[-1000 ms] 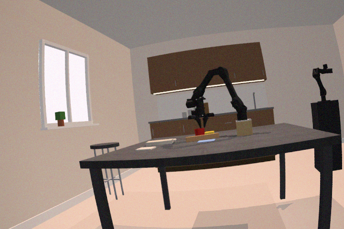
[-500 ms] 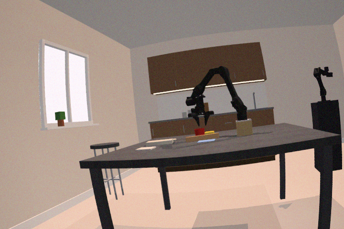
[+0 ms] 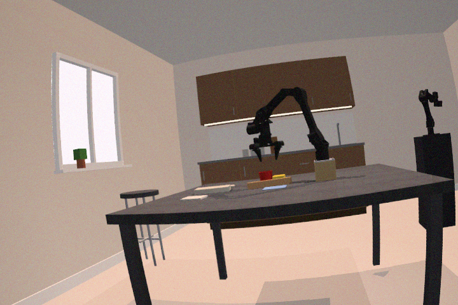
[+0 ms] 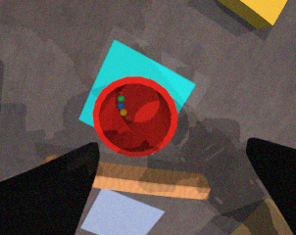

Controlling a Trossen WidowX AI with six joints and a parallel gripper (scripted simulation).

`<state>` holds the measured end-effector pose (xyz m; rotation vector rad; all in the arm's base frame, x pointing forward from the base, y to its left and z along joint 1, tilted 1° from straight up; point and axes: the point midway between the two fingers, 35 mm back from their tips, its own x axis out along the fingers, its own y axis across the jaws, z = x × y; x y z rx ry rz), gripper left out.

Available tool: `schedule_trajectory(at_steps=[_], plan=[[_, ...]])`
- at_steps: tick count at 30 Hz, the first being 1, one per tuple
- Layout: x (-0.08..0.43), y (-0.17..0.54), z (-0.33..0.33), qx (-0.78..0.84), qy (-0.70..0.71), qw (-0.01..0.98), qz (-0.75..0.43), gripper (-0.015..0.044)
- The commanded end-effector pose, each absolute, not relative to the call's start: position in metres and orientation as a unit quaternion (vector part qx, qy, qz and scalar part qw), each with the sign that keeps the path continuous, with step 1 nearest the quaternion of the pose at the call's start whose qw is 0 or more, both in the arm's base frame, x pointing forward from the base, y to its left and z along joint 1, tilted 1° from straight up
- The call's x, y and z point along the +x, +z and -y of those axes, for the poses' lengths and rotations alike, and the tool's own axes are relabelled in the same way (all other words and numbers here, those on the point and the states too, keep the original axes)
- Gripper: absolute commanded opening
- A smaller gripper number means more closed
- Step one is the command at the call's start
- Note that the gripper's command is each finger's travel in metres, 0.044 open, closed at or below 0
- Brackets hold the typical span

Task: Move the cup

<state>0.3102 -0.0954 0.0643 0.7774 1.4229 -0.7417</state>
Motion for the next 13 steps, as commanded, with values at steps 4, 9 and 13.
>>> schedule_trajectory(at_steps=[4, 9, 13], plan=[[0.31, 0.0907, 0.0961, 0.338, -0.321, 0.63, -0.621, 0.044], [0.3107, 0.0864, 0.0964, 0.339, -0.323, 0.631, -0.619, 0.044], [0.3107, 0.0864, 0.0964, 0.339, -0.323, 0.631, -0.619, 0.044]])
